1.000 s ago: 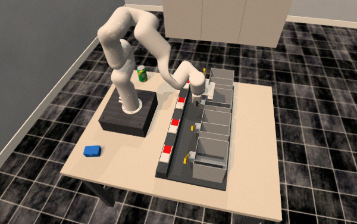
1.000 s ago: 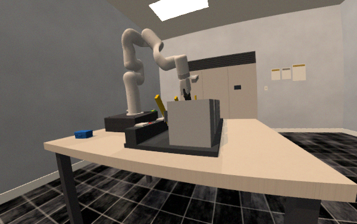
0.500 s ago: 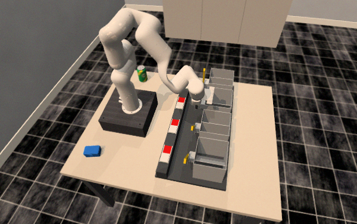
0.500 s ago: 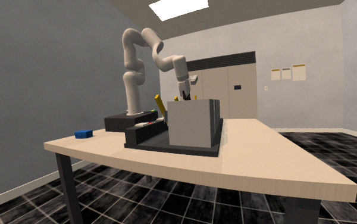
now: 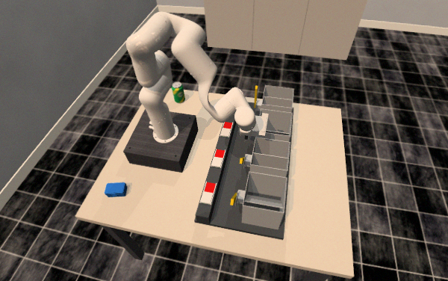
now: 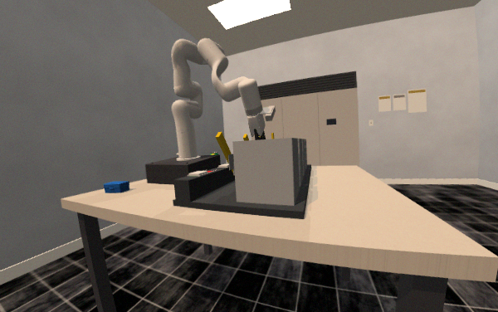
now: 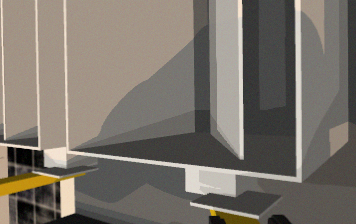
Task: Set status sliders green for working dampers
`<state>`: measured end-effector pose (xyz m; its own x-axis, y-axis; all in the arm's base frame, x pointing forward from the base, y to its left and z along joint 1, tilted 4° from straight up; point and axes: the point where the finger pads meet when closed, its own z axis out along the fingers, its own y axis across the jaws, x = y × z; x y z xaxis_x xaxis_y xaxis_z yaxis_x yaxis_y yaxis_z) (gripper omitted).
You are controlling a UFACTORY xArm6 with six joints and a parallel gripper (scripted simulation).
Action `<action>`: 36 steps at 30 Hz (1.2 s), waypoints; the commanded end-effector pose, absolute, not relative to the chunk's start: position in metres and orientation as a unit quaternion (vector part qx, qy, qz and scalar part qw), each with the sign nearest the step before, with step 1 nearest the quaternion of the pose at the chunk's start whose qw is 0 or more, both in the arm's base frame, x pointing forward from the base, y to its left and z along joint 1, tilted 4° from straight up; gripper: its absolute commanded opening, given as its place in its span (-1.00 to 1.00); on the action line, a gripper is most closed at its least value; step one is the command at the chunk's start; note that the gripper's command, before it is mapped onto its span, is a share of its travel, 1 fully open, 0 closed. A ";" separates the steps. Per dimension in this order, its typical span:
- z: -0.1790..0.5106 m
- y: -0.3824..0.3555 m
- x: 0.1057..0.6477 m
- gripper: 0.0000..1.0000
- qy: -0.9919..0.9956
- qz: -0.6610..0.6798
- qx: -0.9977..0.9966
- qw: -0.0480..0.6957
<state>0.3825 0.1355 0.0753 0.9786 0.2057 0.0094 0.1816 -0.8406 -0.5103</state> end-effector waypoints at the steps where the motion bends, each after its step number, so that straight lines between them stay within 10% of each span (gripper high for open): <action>1: 0.076 0.134 0.384 -0.62 -0.101 0.022 -0.957 0.272; 36: 0.074 0.131 0.385 -0.62 -0.101 0.024 -0.951 0.290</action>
